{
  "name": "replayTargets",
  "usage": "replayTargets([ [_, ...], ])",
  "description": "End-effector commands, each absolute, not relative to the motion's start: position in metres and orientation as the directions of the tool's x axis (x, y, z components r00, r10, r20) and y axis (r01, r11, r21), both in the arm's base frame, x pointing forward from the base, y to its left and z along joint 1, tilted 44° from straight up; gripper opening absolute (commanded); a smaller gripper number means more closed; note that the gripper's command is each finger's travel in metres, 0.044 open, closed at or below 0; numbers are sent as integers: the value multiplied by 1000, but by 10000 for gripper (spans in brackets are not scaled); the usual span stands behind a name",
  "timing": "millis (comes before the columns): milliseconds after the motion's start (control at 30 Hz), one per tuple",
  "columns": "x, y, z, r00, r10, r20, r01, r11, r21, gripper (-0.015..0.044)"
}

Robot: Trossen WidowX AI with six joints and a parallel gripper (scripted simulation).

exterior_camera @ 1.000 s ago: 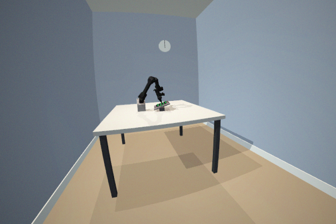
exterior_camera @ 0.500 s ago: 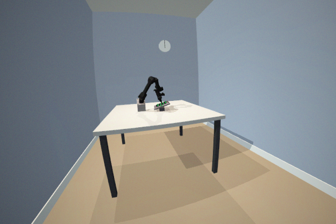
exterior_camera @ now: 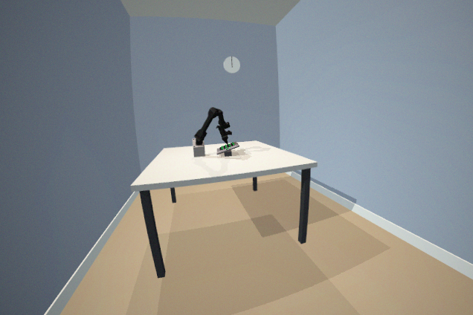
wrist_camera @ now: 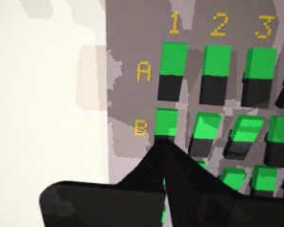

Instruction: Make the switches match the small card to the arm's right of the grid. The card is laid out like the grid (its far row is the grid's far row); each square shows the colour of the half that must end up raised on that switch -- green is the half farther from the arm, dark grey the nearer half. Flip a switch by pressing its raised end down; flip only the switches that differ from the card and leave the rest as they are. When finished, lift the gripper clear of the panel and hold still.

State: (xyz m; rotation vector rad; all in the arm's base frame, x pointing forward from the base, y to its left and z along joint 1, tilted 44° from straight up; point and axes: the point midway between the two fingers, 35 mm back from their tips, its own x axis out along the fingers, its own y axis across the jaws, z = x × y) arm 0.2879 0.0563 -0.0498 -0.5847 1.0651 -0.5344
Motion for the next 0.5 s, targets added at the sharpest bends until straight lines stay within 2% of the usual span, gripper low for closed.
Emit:
replayTargets([
  [0, 287, 54, -51, 387, -665, -639, 117, 723, -681, 0],
  [200, 287, 54, -52, 387, -665, -639, 117, 723, -681, 0],
  [467, 264, 99, -9, 361, -668, -651, 116, 725, -679, 0],
])
